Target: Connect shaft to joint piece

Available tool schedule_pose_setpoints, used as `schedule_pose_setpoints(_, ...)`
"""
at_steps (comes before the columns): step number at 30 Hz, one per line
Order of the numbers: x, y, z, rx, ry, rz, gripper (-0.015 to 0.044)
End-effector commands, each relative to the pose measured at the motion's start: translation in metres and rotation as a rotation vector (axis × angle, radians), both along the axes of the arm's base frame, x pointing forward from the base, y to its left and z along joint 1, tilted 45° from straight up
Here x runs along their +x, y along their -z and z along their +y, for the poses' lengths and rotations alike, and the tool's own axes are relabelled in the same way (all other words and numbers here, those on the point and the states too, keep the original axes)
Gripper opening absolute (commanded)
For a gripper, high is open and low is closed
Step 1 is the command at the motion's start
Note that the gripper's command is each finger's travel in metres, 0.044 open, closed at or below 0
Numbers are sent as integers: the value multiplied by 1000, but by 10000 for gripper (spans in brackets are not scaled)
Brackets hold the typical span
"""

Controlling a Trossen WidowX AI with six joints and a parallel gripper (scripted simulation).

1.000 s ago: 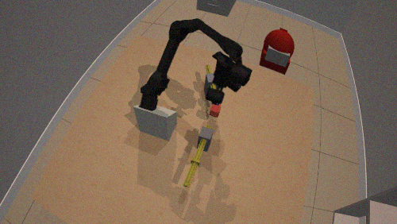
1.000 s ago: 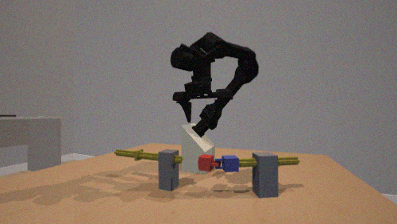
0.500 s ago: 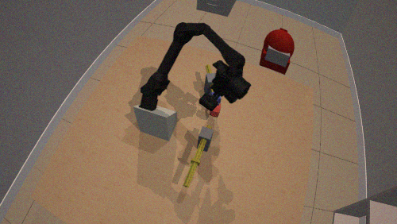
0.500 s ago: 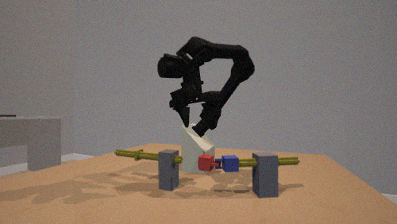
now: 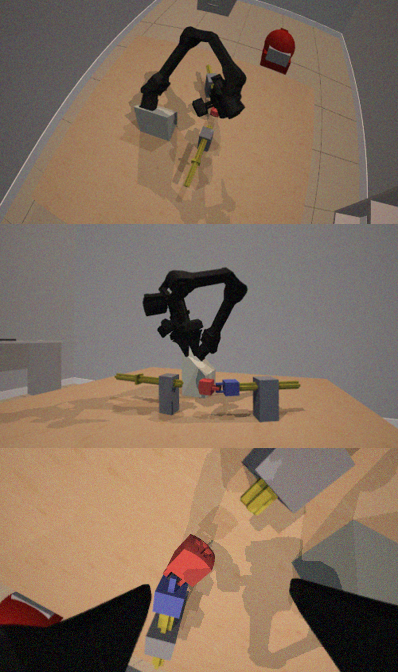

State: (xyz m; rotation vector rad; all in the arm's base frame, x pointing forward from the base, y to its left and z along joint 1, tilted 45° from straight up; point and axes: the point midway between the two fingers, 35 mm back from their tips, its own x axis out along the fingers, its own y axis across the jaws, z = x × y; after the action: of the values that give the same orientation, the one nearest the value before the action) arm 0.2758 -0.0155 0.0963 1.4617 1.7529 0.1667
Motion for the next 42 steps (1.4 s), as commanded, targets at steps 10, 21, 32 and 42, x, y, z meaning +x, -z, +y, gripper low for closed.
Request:
schedule_pose_setpoints(10,-2,27,-6,159,208,356,440)
schedule_pose_setpoints(21,-5,48,-10,286,357,649,440)
schedule_pose_setpoints(32,-5,53,-14,273,345,609,440)
schedule_pose_setpoints(42,-4,83,-44,165,230,309,440)
